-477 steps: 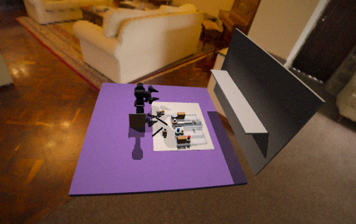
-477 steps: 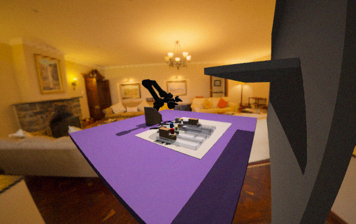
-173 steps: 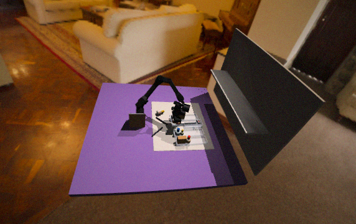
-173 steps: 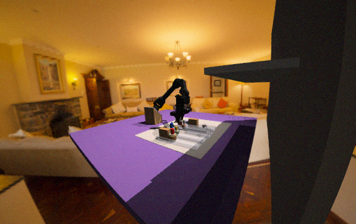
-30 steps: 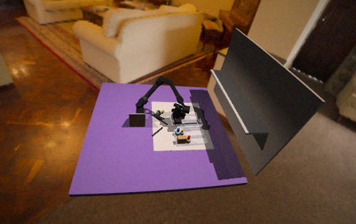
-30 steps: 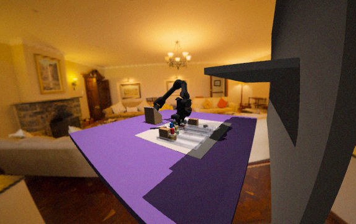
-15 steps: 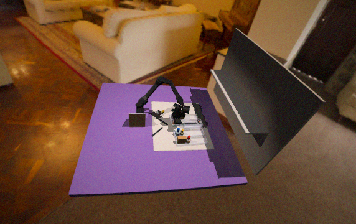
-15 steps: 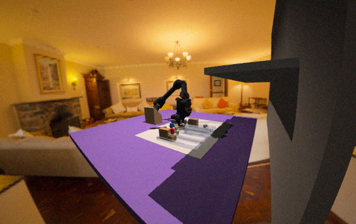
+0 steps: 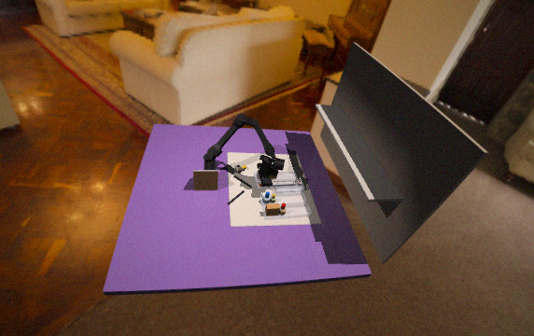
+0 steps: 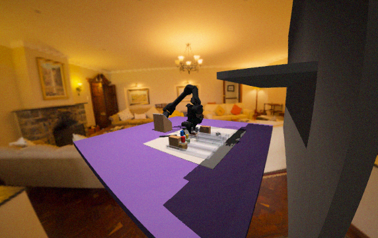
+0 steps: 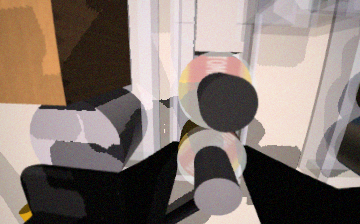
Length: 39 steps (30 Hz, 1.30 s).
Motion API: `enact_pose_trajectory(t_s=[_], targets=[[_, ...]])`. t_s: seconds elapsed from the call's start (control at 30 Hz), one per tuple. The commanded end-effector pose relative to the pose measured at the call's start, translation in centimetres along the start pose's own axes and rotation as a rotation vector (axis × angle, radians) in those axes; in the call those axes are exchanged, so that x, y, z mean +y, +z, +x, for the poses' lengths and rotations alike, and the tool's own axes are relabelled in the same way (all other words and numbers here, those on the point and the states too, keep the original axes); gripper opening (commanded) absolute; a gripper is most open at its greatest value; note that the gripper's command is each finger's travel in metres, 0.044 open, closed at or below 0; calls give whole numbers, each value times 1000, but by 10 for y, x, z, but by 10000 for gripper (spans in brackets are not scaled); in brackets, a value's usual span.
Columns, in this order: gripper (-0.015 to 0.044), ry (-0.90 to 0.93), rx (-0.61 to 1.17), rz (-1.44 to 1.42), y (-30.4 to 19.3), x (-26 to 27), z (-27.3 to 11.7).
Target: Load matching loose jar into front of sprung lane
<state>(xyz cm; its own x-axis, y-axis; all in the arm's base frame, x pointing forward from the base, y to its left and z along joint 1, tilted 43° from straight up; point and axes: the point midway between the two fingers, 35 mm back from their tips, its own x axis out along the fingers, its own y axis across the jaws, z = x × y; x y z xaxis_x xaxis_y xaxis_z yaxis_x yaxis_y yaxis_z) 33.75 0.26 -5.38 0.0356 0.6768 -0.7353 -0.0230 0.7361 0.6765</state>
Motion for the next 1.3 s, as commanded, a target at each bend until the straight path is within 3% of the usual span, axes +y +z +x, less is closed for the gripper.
enact_pose_trajectory(t_s=[0.0, 1.27], targets=[[0, 7, -8, -6, 1, 1, 0], [0, 7, -7, -6, -5, 1, 0]])
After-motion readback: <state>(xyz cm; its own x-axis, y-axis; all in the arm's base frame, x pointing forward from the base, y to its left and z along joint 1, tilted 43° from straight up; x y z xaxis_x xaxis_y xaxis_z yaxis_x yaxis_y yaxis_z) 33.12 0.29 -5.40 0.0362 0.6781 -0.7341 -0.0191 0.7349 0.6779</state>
